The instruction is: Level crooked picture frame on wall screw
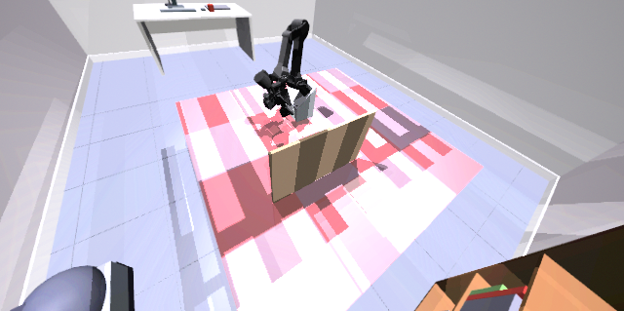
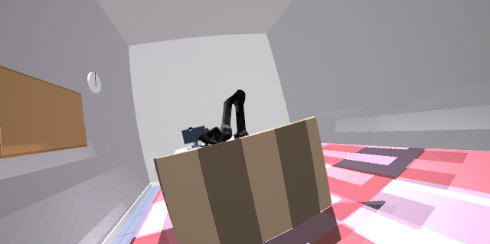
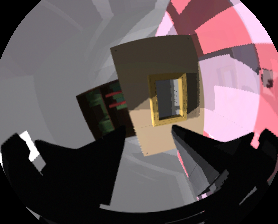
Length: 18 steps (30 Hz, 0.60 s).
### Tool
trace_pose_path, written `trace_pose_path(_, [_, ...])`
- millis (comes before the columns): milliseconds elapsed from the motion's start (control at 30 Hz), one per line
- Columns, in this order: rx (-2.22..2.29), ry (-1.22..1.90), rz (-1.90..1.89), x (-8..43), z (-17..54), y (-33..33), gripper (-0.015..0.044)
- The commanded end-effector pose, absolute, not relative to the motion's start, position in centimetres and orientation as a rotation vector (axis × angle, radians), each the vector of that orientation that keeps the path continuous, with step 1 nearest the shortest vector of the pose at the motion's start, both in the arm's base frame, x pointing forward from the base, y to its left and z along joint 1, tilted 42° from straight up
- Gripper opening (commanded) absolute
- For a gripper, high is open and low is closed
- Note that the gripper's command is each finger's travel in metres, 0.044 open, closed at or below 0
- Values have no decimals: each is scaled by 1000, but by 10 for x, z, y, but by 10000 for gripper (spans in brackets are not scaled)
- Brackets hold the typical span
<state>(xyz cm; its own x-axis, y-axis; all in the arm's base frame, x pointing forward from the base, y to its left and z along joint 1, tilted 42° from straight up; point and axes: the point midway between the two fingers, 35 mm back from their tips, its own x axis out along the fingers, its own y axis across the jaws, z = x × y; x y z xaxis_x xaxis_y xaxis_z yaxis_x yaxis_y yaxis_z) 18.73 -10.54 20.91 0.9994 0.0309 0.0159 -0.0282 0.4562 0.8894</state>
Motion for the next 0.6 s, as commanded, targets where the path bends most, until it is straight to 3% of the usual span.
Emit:
trace_pose_path(0, [1101,6,42,187,209,-104,260])
trace_pose_path(233, [1077,-2,29,190,208,-108,260])
trace_pose_path(567, [970,-4,36,246,187,-123,260])
